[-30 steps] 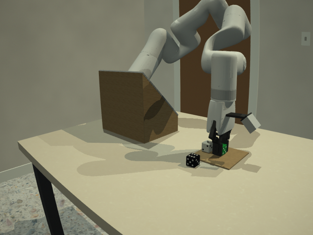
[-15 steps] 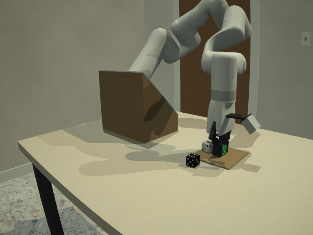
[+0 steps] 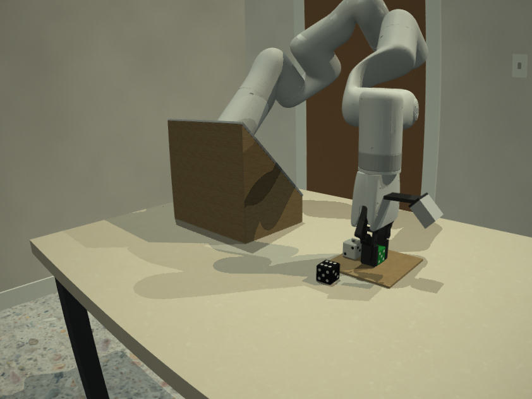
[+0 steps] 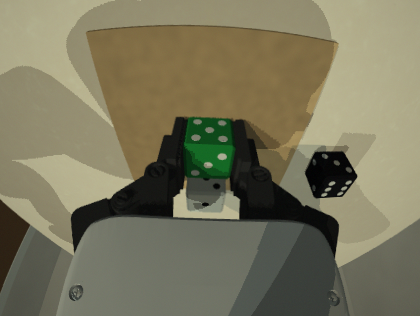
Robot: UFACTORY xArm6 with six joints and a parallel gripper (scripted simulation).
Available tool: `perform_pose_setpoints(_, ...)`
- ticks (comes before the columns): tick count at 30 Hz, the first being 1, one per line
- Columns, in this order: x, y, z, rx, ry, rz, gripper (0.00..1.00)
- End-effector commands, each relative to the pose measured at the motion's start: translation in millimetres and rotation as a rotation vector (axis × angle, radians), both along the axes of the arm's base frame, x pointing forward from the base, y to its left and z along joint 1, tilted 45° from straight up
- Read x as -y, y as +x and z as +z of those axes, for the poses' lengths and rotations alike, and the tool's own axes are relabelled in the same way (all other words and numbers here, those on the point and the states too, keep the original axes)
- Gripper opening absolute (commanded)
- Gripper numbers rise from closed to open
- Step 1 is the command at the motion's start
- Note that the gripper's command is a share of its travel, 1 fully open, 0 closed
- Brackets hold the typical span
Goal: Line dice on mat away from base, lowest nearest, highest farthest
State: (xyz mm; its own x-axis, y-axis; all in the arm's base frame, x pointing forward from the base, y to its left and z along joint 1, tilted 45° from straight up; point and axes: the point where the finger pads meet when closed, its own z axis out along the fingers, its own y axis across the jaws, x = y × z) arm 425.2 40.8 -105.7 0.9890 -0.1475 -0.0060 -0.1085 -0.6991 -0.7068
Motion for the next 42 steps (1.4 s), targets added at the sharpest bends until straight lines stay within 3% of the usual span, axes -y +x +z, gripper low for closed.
perform_pose_setpoints(1,1.0,1.1,0.7,0.002,-0.001,-0.002,0.27)
perform_pose_setpoints(20,1.0,1.1,0.7,0.002,-0.001,-0.002,0.27)
perform_pose_setpoints(33,1.0,1.1,0.7,0.002,-0.001,-0.002,0.47)
perform_pose_setpoints(42,1.0,1.1,0.7,0.002,-0.001,-0.002,0.47)
